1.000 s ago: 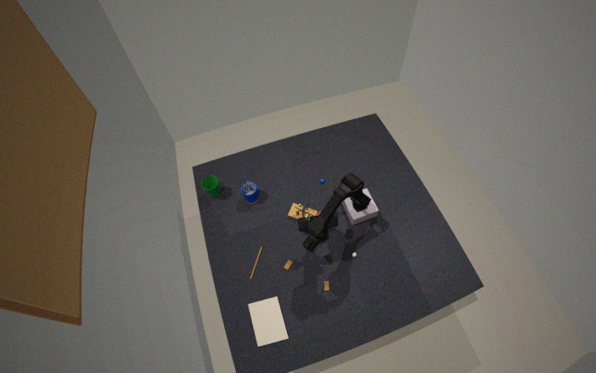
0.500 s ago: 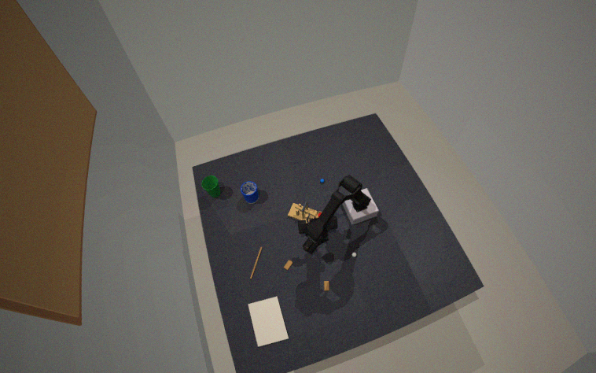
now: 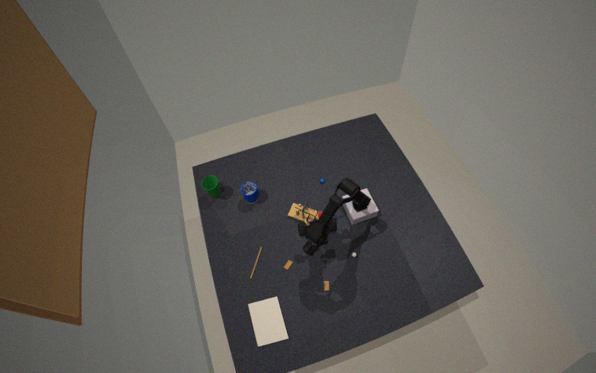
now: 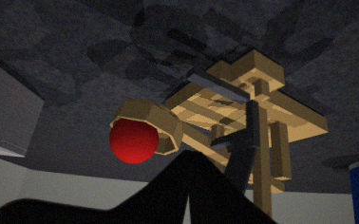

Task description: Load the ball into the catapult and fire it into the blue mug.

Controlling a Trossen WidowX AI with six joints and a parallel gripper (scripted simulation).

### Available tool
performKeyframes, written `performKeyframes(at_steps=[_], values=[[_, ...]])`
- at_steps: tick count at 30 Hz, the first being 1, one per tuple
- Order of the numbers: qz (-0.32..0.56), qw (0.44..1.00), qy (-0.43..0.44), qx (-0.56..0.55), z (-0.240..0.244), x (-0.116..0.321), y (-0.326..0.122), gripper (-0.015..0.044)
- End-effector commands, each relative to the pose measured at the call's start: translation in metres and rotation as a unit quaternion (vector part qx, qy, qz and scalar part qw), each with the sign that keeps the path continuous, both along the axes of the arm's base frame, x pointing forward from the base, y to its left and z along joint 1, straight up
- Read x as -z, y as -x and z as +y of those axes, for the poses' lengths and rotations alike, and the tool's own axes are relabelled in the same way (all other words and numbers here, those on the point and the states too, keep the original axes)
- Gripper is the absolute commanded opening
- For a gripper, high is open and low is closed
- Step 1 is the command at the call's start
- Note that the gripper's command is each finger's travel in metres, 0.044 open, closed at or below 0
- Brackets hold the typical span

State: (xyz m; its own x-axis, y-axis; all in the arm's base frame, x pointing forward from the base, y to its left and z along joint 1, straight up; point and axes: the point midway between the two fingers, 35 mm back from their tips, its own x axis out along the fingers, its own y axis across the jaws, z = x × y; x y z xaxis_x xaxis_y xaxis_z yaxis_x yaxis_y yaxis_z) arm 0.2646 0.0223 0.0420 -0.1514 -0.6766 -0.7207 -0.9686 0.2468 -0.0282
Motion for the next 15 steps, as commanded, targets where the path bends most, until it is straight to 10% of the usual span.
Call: performKeyframes(at_steps=[1,15], values=[[0.005,1.000,0.003,-0.002,-0.001,0.007,0.001,0.0000],[0.005,1.000,0.003,-0.002,-0.001,0.031,0.002,0.0000]])
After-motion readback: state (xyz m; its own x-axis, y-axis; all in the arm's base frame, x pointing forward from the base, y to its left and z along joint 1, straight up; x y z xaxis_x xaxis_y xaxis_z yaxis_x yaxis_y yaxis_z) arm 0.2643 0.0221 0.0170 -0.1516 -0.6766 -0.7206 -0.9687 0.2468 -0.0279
